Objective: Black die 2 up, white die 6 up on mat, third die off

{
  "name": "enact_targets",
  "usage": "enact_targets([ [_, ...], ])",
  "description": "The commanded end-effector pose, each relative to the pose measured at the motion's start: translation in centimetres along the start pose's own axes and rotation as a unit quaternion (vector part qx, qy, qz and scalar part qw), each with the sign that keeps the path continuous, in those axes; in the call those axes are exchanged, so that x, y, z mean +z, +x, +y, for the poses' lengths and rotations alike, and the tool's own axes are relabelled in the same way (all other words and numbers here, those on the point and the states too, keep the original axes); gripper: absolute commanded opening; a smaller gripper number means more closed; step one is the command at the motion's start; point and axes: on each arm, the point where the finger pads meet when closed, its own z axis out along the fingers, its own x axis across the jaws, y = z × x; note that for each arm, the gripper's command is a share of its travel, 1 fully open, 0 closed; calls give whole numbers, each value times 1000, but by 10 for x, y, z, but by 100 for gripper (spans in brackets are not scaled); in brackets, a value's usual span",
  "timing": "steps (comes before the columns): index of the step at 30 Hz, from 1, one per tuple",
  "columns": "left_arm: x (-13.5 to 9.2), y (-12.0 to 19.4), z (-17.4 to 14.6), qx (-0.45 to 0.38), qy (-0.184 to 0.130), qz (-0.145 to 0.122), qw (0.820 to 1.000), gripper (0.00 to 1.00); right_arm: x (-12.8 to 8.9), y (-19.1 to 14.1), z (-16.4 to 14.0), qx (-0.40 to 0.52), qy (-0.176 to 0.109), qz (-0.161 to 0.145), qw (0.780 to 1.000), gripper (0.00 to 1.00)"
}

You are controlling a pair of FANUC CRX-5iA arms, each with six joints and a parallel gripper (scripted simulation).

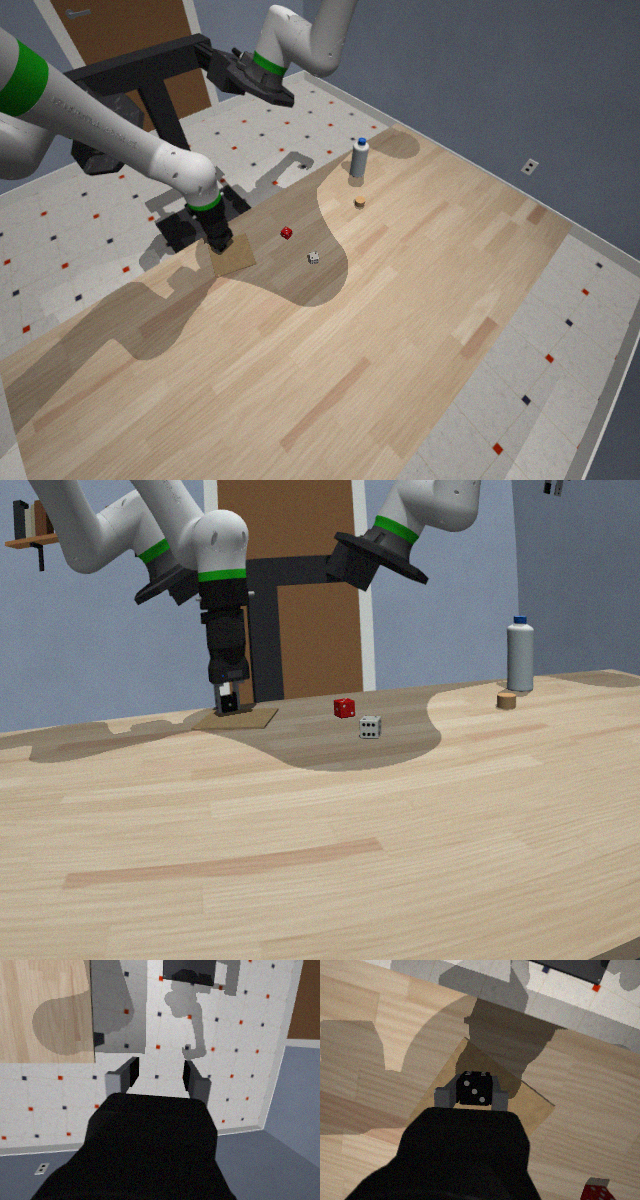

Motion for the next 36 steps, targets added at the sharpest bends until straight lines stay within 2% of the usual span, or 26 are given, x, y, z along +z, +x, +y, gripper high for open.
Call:
enact_targets([
  [1,-1,0,0,0,-1,0,1000,100,0,0,1,0,-1,0,1000,57],
  [36,-1,0,0,0,-1,0,1000,100,5,0,1,0,-1,0,1000,57],
])
